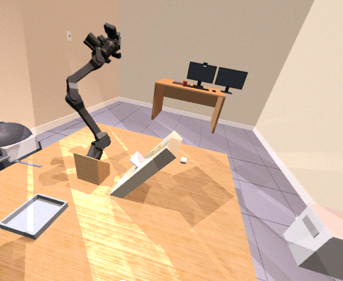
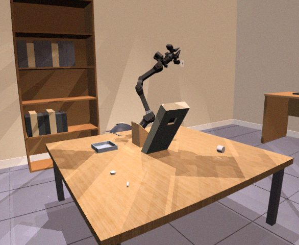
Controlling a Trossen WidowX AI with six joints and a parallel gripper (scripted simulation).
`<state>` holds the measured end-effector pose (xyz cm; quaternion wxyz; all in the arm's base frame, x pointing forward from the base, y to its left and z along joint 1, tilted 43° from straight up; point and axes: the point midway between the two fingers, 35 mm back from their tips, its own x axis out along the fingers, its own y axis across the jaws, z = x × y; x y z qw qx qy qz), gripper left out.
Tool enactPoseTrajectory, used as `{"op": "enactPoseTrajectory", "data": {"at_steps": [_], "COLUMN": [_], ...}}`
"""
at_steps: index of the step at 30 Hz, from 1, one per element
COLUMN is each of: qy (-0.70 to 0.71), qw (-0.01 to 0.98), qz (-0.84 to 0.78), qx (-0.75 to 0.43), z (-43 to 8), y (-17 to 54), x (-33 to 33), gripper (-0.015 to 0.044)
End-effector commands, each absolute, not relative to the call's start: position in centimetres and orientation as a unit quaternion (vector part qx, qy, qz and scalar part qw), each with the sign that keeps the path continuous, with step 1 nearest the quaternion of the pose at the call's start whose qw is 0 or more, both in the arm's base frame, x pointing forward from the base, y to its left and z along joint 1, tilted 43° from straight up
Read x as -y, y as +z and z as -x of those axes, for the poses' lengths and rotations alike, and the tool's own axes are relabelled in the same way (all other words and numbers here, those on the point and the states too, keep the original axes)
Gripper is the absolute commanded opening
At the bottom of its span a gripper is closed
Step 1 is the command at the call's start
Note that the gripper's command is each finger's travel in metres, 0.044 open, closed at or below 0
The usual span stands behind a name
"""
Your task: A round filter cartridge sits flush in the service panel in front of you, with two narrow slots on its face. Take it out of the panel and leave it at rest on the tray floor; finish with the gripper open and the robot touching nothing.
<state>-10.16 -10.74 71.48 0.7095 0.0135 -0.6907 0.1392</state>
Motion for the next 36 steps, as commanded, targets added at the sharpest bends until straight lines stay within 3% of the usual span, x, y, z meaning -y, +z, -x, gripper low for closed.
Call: {"op": "enactPoseTrajectory", "data": {"at_steps": [1, 10, 19, 28, 36], "qy": [0.218, 0.330, 0.368, 0.333, 0.229], "qw": [0.744, 0.814, 0.889, 0.925, 0.886], "qz": [0.017, 0.024, -0.037, -0.175, -0.378], "qx": [0.632, 0.477, 0.269, 0.045, -0.140], "z": [6.7, -1.9, -13.3, -24.1, -30.6], "y": [70.5, 67.1, 60.7, 51.6, 41.9], "x": [3.9, -6.3, -11.2, -10.4, -5.4], "gripper": [0.0095, 0.0095, 0.0095, 0.0095, 0.0095]}}
